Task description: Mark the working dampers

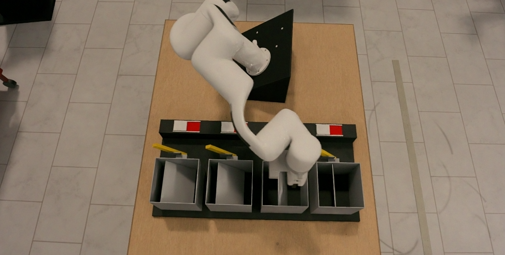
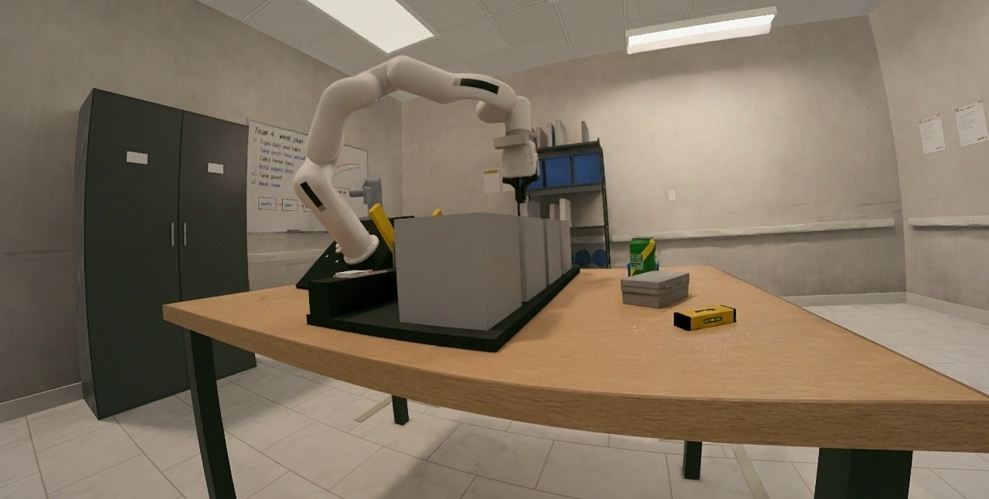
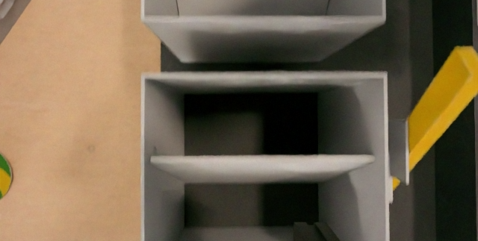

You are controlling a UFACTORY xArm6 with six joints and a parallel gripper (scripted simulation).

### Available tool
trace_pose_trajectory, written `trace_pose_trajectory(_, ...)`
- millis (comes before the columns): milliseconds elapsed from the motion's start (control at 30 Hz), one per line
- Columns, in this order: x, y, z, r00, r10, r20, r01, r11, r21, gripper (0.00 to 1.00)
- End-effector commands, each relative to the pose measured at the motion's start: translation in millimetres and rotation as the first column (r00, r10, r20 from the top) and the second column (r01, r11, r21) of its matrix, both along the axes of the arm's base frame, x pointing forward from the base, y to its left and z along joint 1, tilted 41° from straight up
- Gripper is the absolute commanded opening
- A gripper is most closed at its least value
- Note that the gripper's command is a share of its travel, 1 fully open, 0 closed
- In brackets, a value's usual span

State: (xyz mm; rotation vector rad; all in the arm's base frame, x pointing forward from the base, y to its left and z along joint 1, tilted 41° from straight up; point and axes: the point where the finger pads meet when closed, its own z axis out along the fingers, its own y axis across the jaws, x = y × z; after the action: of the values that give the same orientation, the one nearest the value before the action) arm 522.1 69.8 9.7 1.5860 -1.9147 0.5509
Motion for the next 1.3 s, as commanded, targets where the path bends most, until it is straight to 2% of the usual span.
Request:
trace_pose_trajectory(0, -9, -29, 28, 1.000, 0.010, 0.016, -0.010, 1.000, 0.011, 0.00)
trace_pose_trajectory(333, -36, -77, 61, 1.000, 0.012, 0.013, -0.012, 1.000, 0.010, 0.00)
trace_pose_trajectory(667, -36, -75, 64, 1.000, 0.013, 0.013, -0.013, 1.000, 0.012, 0.00)
trace_pose_trajectory(1267, -29, -53, 94, 1.000, 0.013, 0.013, -0.013, 1.000, 0.013, 0.00)
